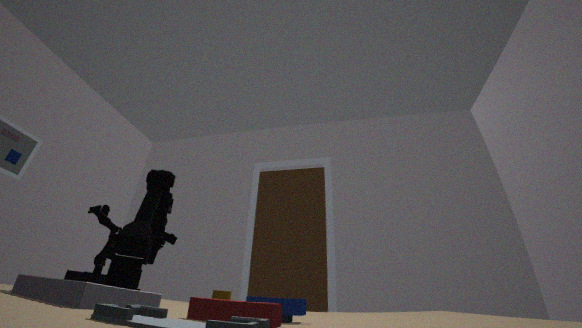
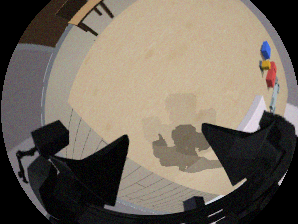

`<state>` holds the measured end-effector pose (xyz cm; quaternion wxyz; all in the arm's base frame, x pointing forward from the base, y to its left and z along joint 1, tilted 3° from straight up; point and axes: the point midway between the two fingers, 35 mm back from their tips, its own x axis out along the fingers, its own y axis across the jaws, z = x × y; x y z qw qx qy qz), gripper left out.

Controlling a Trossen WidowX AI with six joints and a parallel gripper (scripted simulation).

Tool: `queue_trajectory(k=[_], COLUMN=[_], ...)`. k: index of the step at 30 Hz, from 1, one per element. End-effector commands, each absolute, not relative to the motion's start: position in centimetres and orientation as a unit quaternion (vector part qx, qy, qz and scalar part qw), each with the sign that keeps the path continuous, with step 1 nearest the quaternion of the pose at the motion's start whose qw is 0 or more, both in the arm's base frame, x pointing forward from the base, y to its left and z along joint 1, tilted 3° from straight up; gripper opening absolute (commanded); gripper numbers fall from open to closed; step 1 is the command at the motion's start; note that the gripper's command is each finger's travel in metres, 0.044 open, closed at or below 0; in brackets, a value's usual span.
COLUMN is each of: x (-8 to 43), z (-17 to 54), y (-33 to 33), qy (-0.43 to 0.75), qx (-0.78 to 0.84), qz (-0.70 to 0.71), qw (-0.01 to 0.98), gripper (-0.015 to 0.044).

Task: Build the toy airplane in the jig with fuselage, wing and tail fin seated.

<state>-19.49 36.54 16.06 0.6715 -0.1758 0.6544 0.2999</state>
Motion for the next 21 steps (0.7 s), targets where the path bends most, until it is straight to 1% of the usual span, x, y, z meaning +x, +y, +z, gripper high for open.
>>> queue_trajectory(k=[1, 3, 21], x=[-19.49, -19.48, -19.48], z=[14.82, 14.82, 14.82], y=[36.9, 36.91, 36.91], qy=[0.721, 0.721, 0.721], qx=[0.088, 0.103, 0.103], qz=[-0.036, -0.054, -0.054], qw=[0.686, 0.684, 0.684], gripper=[0.044, 0.044, 0.044])
